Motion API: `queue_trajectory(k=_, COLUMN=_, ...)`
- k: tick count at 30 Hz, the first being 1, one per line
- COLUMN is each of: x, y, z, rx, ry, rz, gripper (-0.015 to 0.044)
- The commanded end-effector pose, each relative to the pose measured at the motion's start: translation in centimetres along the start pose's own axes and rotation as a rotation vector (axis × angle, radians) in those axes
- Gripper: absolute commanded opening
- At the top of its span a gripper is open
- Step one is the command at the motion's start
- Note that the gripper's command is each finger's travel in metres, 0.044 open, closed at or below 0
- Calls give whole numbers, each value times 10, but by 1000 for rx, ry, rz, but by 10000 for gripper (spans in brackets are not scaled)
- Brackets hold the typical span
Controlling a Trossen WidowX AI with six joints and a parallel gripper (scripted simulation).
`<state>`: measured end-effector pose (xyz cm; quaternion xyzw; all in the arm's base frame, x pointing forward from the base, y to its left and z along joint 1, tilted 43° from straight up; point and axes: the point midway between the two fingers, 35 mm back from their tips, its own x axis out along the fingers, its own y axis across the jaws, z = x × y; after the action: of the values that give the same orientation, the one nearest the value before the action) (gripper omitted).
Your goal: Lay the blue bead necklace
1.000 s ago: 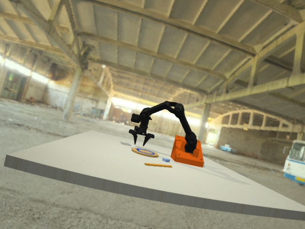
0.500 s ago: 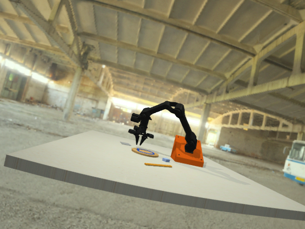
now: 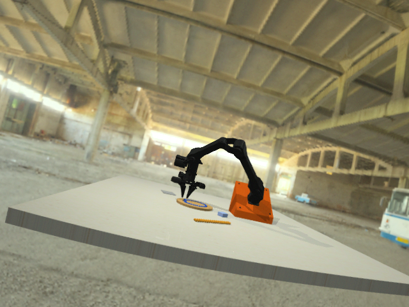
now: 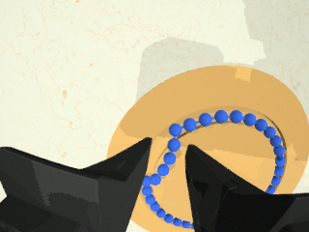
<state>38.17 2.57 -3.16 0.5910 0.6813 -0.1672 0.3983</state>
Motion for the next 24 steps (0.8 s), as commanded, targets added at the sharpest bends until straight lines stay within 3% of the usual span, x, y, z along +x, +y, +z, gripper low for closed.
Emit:
queue_trajectory(k=1, x=10, y=-4, z=-2, rx=10, ry=12, rz=-11, gripper=120)
queue_trajectory(k=10, x=11, y=-4, z=-2, rx=10, ry=12, rz=-12, gripper=120)
queue_trajectory(k=15, x=9, y=-3, z=-1, rx=4, ry=6, rz=-9, gripper=0)
queue_trajectory(k=24, x=9, y=-3, z=-1, rx=4, ry=6, rz=-9, gripper=0)
